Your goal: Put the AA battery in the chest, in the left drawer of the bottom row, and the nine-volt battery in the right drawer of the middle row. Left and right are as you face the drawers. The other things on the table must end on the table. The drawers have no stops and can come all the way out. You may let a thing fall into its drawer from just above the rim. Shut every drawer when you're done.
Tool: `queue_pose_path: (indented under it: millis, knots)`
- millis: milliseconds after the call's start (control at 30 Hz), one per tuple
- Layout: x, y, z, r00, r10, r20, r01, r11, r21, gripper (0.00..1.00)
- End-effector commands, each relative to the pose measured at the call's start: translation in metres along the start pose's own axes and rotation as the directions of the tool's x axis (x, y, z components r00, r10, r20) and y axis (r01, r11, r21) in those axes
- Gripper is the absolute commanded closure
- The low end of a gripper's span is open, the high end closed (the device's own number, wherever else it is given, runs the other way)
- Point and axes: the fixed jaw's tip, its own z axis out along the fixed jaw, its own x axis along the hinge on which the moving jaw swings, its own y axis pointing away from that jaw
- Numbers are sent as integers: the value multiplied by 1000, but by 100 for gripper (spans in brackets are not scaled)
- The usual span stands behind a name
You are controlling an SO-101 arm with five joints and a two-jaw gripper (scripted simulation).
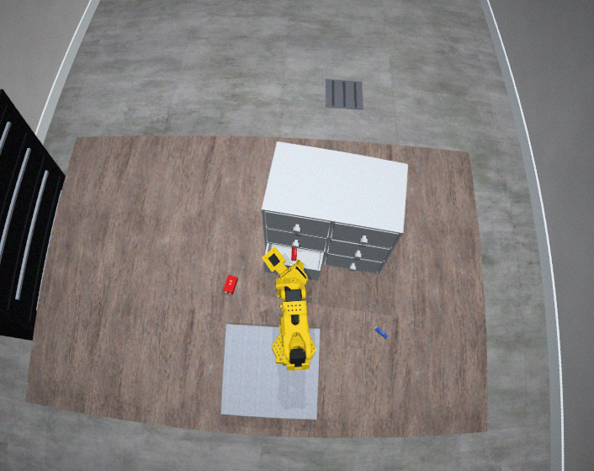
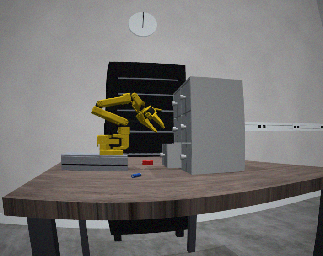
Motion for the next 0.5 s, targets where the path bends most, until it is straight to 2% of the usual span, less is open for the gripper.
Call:
queue_pose_path:
  millis: [0,200,467]
  knots:
    - [-4,-1,-2,994,-106,24,106,994,11,79]
    - [-3,-1,-2,978,-205,24,205,979,12,79]
    - [-2,0,-2,918,-395,25,395,919,14,79]
